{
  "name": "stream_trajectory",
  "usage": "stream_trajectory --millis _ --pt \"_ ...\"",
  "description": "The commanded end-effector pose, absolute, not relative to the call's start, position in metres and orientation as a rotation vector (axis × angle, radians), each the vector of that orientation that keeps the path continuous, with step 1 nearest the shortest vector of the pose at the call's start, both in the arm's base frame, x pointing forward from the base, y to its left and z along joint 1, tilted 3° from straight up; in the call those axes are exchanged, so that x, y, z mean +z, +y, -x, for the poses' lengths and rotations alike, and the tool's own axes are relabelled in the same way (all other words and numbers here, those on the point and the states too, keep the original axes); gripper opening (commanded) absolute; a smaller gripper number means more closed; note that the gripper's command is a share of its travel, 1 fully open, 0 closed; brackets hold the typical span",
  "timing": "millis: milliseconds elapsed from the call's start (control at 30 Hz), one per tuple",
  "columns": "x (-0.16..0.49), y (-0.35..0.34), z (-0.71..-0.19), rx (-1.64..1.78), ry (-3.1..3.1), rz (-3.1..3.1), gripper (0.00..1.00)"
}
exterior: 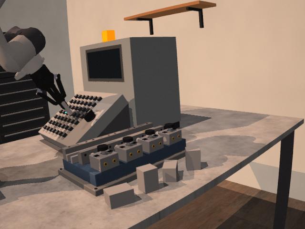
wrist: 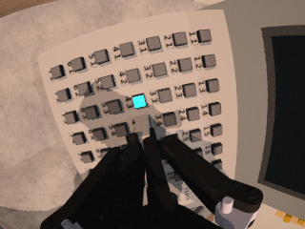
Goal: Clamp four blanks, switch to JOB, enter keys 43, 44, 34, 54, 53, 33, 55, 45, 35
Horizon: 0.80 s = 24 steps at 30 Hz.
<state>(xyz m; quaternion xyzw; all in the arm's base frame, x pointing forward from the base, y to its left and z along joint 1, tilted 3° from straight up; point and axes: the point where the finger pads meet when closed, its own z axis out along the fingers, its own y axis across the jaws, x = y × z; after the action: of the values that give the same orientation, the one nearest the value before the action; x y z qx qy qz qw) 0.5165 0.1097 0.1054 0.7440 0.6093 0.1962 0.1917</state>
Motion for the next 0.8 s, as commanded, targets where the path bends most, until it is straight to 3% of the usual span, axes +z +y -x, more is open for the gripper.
stream_trajectory --millis 0,767 --pt "0.107 0.109 -0.516 0.551 1.708 -2.091 0.00" --pt "0.134 0.110 -0.500 0.551 1.708 -2.091 0.00"
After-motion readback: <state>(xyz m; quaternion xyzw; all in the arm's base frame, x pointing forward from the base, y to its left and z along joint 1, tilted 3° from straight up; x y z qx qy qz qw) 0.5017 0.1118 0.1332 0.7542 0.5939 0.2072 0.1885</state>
